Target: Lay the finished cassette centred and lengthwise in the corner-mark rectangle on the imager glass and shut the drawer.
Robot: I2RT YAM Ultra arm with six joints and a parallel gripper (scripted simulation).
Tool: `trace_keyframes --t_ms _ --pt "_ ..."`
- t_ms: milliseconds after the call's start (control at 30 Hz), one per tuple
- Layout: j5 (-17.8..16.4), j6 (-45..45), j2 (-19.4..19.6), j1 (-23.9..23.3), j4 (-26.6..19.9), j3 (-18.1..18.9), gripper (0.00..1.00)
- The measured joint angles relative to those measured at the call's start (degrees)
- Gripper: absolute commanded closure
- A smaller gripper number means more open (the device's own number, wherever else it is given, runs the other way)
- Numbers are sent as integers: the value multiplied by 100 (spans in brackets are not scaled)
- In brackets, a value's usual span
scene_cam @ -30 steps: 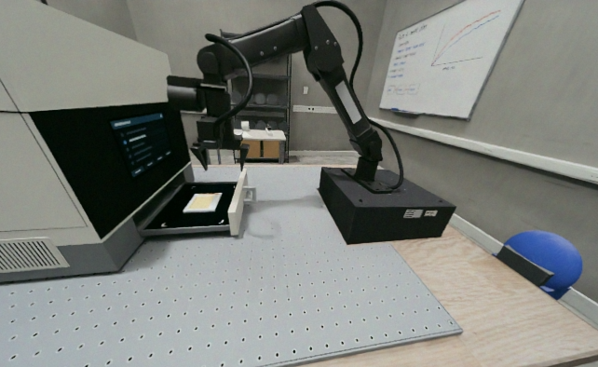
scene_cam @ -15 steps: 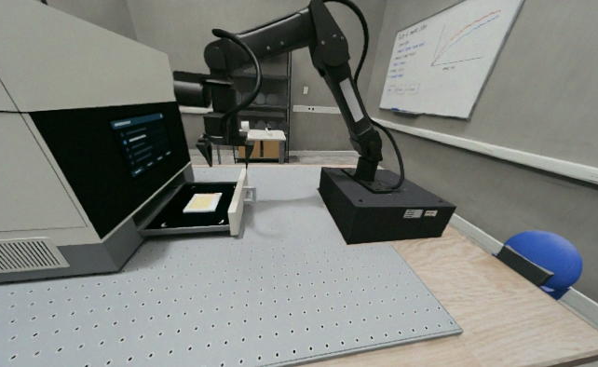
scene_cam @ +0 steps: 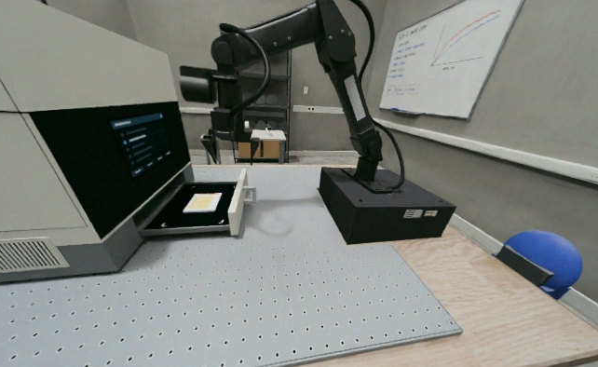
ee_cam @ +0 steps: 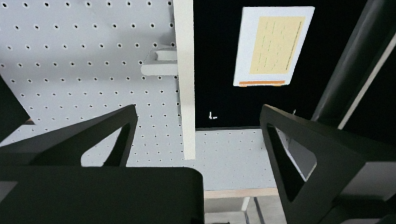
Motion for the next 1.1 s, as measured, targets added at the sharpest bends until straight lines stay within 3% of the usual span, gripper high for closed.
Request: trace_keyframes --t_ms 333,1100 --pt "0 2 -264 0 -7 -280 0" --pt "0 2 -319 0 -4 -280 0"
